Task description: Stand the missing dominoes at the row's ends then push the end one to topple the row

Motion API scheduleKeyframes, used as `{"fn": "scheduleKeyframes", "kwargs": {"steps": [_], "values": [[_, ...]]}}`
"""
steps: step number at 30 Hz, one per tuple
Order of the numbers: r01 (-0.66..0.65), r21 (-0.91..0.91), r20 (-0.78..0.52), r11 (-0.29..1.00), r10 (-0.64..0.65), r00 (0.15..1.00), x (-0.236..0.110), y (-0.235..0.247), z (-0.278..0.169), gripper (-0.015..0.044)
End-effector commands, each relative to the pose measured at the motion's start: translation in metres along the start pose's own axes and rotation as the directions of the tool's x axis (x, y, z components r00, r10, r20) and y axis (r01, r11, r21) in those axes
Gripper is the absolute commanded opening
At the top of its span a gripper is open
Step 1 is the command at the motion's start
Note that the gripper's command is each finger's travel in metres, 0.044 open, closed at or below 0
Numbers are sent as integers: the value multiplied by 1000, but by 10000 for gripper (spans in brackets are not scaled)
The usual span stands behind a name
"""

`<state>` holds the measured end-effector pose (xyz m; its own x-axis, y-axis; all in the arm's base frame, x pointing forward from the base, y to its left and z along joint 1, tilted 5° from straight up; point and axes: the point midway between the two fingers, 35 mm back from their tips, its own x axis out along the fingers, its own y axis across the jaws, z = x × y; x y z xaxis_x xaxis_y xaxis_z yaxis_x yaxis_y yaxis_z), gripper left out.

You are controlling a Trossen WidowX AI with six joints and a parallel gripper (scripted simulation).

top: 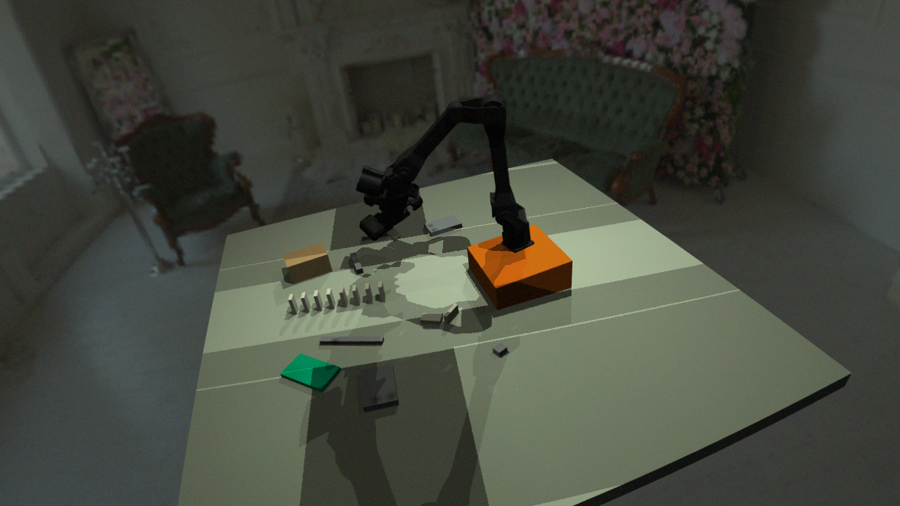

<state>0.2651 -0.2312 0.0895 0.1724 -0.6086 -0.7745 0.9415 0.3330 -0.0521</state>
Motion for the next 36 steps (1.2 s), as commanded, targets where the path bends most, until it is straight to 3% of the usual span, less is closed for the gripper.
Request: {"fn": "scheduleKeyframes", "kwargs": {"steps": [1, 20, 36], "values": [[18, -24, 86, 1000, -15, 996, 4, 4, -4, 107], [57, 5, 442, 998, -54, 895, -9, 14, -16, 107], [53, 126, 641, 991, -122, 758, -41, -6, -37, 107]]}}
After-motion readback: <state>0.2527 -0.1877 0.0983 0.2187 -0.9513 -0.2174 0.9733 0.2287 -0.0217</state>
